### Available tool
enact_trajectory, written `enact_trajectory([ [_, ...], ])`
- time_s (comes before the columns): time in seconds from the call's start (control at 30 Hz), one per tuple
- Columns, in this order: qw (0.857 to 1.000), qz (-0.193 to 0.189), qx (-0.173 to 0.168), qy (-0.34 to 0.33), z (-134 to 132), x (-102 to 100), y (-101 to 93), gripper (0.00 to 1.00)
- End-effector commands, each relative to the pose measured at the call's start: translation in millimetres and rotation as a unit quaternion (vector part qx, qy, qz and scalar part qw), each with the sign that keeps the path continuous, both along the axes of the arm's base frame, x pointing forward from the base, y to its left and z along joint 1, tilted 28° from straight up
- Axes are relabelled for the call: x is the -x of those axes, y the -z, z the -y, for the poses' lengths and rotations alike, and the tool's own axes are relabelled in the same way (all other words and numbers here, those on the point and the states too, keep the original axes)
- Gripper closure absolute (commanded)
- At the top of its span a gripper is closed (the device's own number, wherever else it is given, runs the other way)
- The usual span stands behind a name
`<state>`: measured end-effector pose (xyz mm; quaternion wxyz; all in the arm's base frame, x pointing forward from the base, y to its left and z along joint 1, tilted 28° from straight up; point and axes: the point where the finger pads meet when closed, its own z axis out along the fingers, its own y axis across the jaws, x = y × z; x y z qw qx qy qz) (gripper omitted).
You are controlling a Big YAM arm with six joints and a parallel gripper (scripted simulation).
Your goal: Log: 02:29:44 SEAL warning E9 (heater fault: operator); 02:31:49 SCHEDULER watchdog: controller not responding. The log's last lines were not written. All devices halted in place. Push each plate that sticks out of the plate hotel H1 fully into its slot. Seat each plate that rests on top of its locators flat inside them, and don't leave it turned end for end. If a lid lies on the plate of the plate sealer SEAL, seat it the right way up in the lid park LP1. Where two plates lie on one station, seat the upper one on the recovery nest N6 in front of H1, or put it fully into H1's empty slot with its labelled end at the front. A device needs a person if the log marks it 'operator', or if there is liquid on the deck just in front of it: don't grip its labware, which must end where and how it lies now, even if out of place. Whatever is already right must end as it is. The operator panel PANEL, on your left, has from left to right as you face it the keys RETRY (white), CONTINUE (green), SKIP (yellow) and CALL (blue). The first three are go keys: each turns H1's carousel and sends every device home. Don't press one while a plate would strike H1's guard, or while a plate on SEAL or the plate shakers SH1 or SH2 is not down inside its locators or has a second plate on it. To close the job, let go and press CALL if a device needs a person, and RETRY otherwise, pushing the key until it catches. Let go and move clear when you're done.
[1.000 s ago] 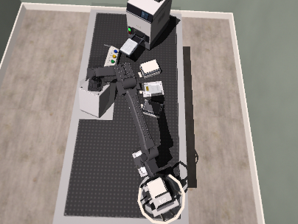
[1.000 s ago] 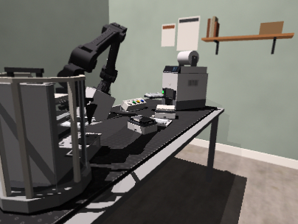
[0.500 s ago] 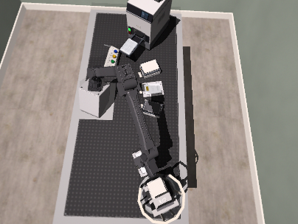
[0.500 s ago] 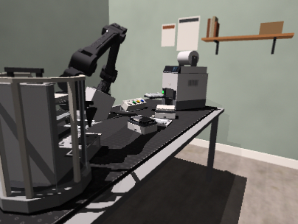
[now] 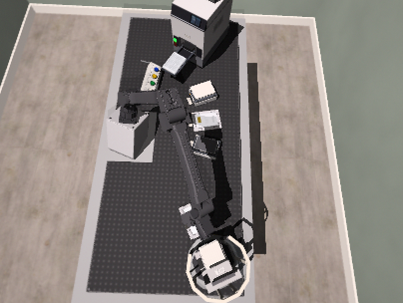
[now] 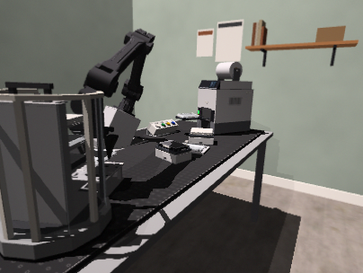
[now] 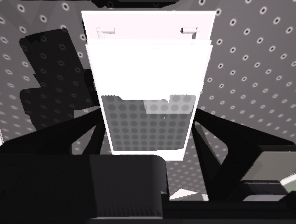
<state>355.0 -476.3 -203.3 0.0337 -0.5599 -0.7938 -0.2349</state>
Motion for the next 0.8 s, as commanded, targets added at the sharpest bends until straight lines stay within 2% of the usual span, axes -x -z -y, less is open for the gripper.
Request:
enact_trajectory([
  [0.0,1.0,-0.001,-0.001,-0.002,-4.8,-9.9,11.1,0.16],
  [0.13,1.0,-0.002,-0.002,0.003,-1.9,-5.5,10.6,0.16],
  [0.77,1.0,0.002,0.004,0.001,4.1,-11.0,6.6,0.16],
])
